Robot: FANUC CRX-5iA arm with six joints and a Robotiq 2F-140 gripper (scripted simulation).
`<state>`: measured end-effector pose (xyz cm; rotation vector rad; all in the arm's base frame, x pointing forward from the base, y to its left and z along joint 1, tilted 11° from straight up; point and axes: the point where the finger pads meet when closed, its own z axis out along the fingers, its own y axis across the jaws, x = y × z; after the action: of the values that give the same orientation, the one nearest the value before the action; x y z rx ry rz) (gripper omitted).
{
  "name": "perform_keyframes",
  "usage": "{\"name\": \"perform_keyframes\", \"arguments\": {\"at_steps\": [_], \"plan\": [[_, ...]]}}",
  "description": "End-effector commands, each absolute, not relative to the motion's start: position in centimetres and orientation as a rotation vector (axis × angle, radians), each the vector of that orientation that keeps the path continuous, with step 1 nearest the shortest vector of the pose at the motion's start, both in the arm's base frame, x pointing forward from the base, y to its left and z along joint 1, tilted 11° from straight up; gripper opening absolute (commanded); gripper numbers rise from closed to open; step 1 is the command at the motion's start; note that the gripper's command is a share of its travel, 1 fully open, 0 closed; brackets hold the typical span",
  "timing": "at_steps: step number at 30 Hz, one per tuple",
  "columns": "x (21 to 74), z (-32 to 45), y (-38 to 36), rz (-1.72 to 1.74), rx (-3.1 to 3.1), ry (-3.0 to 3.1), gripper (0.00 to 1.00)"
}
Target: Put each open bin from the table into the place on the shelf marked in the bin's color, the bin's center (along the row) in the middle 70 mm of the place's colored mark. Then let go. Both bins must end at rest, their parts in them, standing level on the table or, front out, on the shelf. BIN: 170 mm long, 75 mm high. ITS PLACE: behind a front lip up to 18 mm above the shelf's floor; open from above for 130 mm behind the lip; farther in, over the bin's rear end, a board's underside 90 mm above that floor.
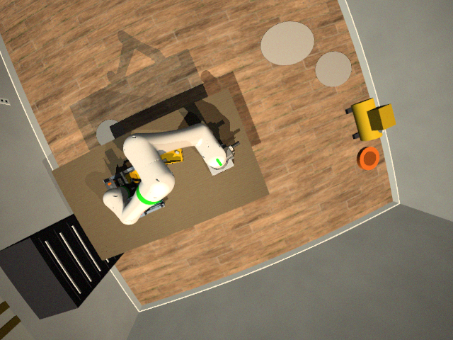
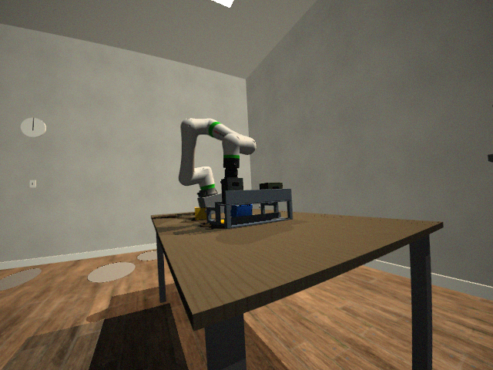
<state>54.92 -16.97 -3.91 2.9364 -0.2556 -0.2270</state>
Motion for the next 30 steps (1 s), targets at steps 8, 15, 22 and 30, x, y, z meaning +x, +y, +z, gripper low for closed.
{"name": "perform_keyframes", "arguments": {"at_steps": [8, 15, 22, 30], "plan": [[54.95, -3.89, -16.97, -0.226, 2.936, -0.256, 0.00], [55.05, -3.90, -16.99, -0.224, 2.936, -0.255, 0.00], [55.21, -3.92, -17.02, -0.220, 2.937, -0.255, 0.00], [55.62, -3.96, -17.10, -0.209, 2.937, -0.254, 0.00]]}}
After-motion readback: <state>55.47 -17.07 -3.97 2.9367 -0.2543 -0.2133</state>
